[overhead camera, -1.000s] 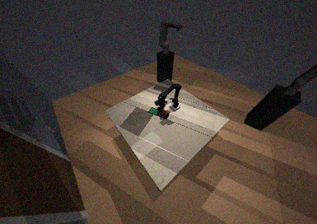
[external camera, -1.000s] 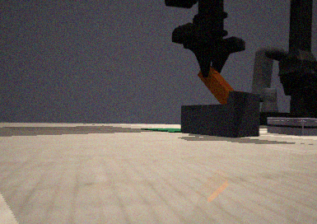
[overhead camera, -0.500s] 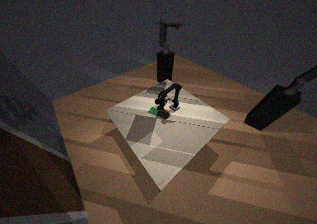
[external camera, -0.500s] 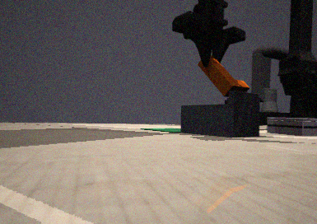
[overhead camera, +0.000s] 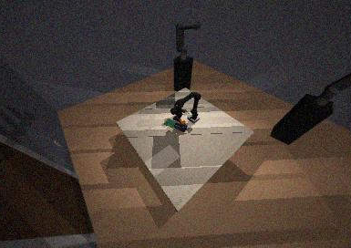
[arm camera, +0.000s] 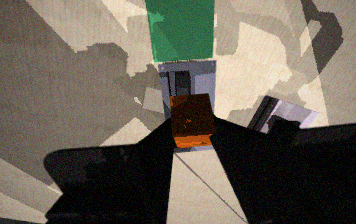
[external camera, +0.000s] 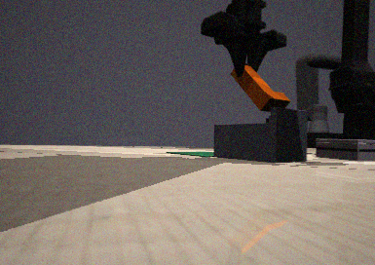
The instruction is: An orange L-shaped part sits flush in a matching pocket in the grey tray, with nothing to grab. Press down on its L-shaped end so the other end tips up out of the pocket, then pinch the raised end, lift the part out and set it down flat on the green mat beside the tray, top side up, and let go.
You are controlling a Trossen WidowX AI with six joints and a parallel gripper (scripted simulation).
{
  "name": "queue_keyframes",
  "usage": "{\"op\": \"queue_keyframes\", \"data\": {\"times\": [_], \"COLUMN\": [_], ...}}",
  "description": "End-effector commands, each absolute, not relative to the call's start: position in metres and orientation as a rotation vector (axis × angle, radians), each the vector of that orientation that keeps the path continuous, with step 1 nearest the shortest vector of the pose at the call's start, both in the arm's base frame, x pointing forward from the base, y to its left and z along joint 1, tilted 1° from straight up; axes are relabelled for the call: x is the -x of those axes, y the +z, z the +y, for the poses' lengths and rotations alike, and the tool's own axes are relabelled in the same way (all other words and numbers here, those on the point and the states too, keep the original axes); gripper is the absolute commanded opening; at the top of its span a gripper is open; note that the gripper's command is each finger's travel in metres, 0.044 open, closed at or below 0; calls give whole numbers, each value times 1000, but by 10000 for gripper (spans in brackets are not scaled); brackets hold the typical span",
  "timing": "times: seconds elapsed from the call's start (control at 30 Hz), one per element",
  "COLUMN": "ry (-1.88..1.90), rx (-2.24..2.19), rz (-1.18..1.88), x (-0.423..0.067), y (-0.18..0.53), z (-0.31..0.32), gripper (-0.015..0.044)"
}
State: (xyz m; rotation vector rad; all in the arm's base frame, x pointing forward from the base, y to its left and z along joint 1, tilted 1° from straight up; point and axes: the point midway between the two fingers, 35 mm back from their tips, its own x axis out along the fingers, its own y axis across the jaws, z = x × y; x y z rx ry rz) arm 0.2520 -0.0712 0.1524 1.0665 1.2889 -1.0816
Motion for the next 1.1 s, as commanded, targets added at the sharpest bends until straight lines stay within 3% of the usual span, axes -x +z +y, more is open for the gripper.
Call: {"op": "queue_keyframes", "data": {"times": [0.0, 1.07], "ry": [-1079, -1086], "rx": [-1069, -1059], "rz": [1284, 1275], "x": [-255, -268], "y": [152, 154], "z": [-87, -223], "gripper": [0, 0]}}
